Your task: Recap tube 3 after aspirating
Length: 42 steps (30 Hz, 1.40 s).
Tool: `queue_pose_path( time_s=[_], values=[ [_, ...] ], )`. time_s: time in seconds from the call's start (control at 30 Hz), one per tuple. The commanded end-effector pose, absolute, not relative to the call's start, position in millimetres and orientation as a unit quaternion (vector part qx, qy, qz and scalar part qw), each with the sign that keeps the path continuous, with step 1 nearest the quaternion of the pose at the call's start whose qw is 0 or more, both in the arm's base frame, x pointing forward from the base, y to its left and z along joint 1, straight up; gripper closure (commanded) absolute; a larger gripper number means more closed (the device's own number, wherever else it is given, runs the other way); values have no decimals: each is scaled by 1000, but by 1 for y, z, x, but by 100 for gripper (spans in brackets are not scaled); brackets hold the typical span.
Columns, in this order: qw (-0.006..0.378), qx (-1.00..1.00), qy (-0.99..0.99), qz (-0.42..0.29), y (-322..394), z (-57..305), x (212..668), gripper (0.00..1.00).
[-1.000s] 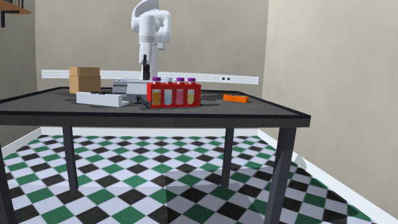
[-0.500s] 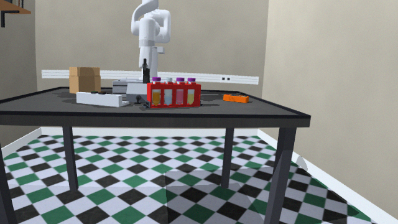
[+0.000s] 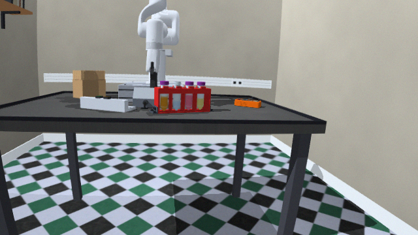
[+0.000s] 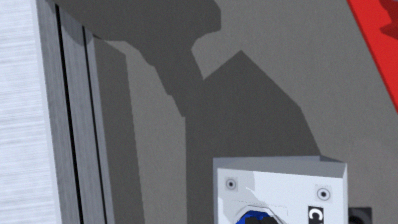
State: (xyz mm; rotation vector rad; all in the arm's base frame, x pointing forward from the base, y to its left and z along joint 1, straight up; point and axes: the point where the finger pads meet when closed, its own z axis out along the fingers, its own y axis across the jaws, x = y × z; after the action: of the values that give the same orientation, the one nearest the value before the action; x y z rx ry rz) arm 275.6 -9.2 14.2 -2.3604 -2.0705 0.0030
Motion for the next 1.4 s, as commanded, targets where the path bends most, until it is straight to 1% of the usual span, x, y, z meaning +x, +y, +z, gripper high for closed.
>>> queue_pose_path(
  time_s=[0.0, 1.3, 1.37],
  values=[
    [-3, -752, -659, 2, -9, 14, 277, 100],
    [-3, -752, -659, 2, -9, 3, 277, 100],
    [-3, -752, -659, 2, -9, 9, 277, 100]
  ],
)
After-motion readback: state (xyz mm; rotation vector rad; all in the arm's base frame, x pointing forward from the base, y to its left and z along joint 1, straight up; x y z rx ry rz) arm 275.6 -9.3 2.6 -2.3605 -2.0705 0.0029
